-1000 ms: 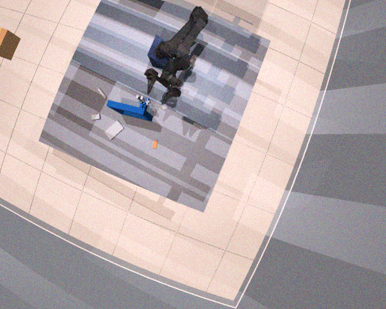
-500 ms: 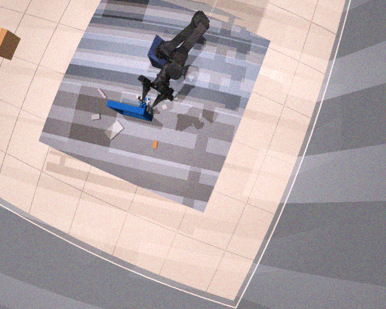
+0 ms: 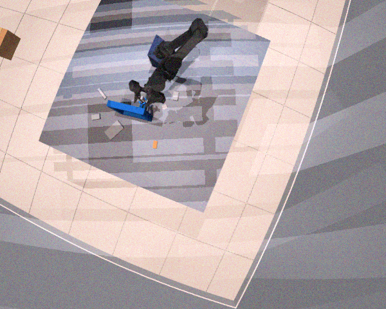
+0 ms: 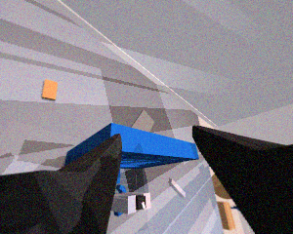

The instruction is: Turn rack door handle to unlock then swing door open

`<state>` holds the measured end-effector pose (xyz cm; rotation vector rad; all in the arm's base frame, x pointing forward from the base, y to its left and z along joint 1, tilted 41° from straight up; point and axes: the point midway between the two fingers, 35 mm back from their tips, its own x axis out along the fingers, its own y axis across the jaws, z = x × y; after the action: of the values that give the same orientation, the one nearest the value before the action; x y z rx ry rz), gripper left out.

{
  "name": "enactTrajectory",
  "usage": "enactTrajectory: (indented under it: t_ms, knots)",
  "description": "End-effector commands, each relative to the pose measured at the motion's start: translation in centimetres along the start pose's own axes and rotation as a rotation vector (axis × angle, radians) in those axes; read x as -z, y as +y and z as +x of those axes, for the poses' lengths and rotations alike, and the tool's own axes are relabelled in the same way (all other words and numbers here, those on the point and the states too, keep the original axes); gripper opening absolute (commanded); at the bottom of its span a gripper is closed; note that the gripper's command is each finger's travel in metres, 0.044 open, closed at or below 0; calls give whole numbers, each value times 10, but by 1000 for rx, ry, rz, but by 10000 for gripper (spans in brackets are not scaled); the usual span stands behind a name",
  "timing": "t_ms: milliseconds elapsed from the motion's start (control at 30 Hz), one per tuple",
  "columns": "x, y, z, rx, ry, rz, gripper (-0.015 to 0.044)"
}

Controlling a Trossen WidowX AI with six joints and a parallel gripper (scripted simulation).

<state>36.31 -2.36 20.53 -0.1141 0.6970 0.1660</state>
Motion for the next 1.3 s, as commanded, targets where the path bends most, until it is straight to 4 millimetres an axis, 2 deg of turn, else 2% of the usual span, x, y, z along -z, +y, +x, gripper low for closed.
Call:
enactTrajectory:
  t_ms: [0,333,700,1267]
  knots:
    - [10,-3,9,-46,84,1,296]
    - [35,-7,24,-190,296,35,296]
    - [58,-10,29,-371,488,118,296]
    - [76,-15,26,-662,684,317,296]
